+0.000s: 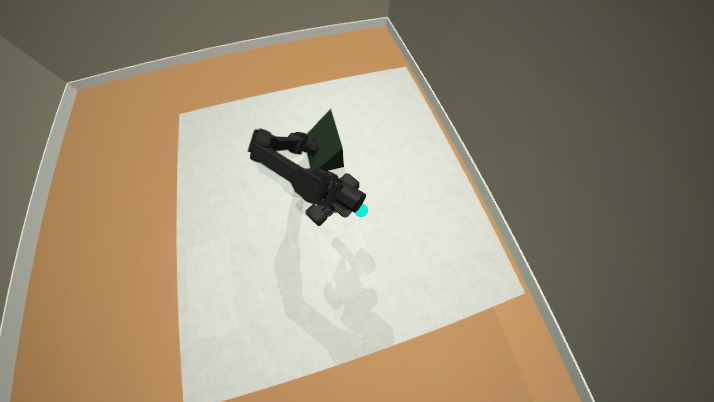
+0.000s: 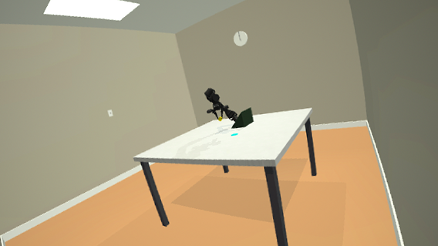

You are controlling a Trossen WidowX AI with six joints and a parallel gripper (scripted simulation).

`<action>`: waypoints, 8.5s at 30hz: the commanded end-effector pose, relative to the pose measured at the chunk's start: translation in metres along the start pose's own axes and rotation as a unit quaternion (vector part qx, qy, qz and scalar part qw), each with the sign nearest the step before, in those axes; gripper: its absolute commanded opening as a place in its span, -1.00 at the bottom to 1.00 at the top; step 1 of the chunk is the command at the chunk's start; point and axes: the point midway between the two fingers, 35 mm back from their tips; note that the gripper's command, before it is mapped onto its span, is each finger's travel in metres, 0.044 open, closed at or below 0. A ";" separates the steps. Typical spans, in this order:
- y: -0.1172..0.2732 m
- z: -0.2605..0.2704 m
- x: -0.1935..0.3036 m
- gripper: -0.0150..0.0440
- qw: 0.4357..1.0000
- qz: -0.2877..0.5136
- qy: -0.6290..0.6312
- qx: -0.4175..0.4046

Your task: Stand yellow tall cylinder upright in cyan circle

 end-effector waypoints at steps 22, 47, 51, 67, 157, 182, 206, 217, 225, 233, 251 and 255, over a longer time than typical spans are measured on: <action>-0.006 0.065 -0.051 -0.14 0.976 0.007 0.219 -0.004; -0.017 0.083 -0.062 -0.14 0.965 -0.027 0.259 -0.042; -0.019 0.084 -0.063 -0.14 0.964 -0.037 0.258 -0.051; -0.027 0.086 -0.065 -0.14 0.960 -0.082 0.252 -0.087; -0.041 0.082 -0.071 -0.14 0.877 -0.381 0.231 -0.179; -0.037 0.077 -0.065 -0.14 0.838 -0.467 0.230 -0.167; -0.032 0.072 -0.055 -0.14 0.794 -0.545 0.231 -0.139; -0.029 0.070 -0.049 -0.14 0.772 -0.579 0.232 -0.122; -0.027 0.068 -0.043 -0.14 0.756 -0.602 0.233 -0.107; -0.024 0.067 -0.038 -0.14 0.739 -0.625 0.235 -0.091; -0.021 0.066 -0.030 -0.14 0.718 -0.651 0.237 -0.070; -0.021 0.066 -0.030 -0.14 0.718 -0.651 0.237 -0.070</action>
Point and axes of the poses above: the point midway between the two fingers, 35 mm back from their tips, its own y axis back along the fingers, its own z axis across the jaws, x = y × z, and after that the axes turned 13 degrees about y, right-handed
